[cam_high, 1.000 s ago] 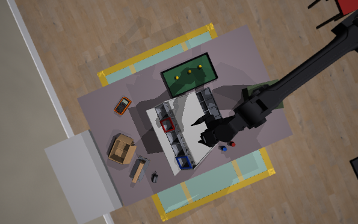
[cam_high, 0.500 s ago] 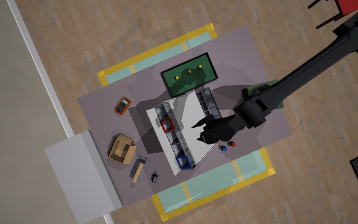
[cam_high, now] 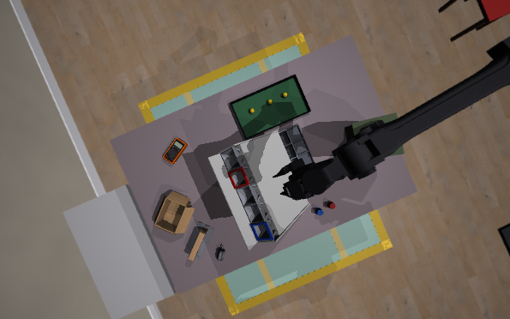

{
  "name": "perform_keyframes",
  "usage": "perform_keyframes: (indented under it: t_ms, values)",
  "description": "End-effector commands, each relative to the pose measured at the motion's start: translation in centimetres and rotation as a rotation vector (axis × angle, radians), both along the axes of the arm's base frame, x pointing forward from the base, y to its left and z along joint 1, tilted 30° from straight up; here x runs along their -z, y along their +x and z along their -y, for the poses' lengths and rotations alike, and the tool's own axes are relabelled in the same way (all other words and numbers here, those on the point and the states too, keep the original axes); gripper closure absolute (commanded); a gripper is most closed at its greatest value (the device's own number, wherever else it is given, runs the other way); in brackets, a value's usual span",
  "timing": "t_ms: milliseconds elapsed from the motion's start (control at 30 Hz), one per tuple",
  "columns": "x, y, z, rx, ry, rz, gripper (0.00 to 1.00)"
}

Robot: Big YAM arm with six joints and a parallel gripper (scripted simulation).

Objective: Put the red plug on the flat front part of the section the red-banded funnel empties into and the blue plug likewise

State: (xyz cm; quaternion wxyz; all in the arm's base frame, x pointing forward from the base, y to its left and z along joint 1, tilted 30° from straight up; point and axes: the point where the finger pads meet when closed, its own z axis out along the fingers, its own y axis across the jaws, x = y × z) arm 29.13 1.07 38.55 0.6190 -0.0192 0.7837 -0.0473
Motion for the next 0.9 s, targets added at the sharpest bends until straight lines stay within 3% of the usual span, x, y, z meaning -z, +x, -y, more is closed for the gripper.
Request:
perform_keyframes:
  t_ms: [0, 433, 867]
  values:
    - [0.6, -0.6, 1.0, 0.015, -0.014, -0.015, 0.44]
    - [3.1, -1.0, 3.4, 0.02, -0.011, -0.07, 0.44]
    - [7.8, -1.3, 7.8, 0.028, 0.003, -0.185, 0.44]
